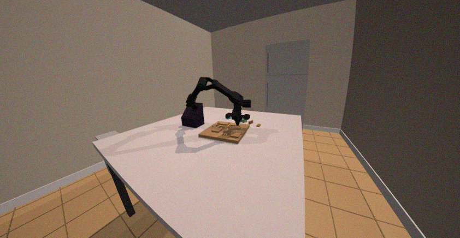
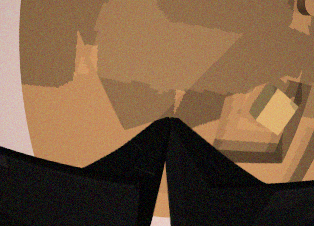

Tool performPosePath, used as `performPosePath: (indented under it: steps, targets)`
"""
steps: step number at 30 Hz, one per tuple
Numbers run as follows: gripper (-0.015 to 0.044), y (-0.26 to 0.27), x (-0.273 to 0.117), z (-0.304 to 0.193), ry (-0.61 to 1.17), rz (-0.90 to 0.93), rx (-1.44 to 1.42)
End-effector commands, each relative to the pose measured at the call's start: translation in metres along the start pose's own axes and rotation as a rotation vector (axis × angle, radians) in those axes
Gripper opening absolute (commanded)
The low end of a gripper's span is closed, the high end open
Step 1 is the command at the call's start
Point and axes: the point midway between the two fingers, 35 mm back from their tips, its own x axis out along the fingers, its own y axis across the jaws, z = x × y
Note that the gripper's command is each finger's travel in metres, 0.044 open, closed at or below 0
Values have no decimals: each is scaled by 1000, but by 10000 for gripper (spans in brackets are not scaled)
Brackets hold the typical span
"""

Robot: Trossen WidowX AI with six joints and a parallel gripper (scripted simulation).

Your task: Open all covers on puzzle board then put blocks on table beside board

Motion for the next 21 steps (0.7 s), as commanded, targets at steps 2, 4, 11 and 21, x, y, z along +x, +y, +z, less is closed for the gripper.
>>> performPosePath:
  steps: [2,4,11,21]
  targets:
    - [0,8,-1,6,-4,6,0]
    - [0,10,-1,8,-4,6,0]
    - [0,15,-1,13,-4,6,0]
    - [0,20,-1,22,-4,6,0]
